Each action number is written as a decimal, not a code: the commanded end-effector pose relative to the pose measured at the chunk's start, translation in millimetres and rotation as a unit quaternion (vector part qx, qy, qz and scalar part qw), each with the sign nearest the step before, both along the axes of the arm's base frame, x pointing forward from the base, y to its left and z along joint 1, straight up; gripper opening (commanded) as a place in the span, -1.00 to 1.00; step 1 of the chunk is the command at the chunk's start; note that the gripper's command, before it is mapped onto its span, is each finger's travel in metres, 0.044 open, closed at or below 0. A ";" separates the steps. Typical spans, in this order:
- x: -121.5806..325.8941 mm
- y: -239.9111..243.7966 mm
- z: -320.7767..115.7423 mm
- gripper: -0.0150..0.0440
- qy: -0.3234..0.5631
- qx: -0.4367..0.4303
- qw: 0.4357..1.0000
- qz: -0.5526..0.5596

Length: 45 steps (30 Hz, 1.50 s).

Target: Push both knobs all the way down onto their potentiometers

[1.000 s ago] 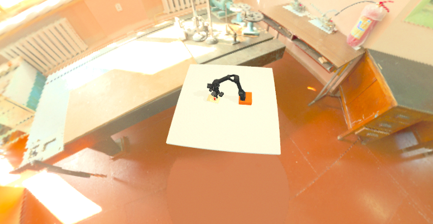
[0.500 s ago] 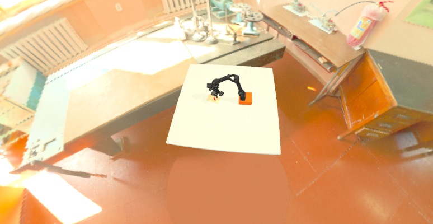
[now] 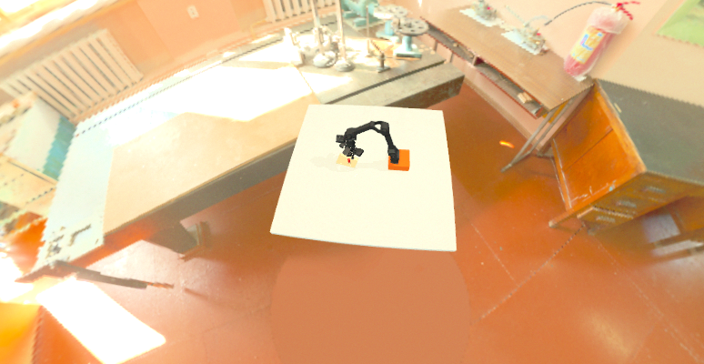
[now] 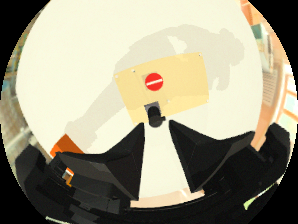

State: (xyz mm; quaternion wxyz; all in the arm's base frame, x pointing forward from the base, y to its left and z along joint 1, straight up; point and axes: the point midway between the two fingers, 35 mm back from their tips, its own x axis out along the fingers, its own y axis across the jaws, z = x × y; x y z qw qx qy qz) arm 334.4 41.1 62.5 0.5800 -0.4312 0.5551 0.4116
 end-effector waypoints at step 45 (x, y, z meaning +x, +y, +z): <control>9.1 30.1 24.4 -0.49 -0.009 0.044 0.733 -0.679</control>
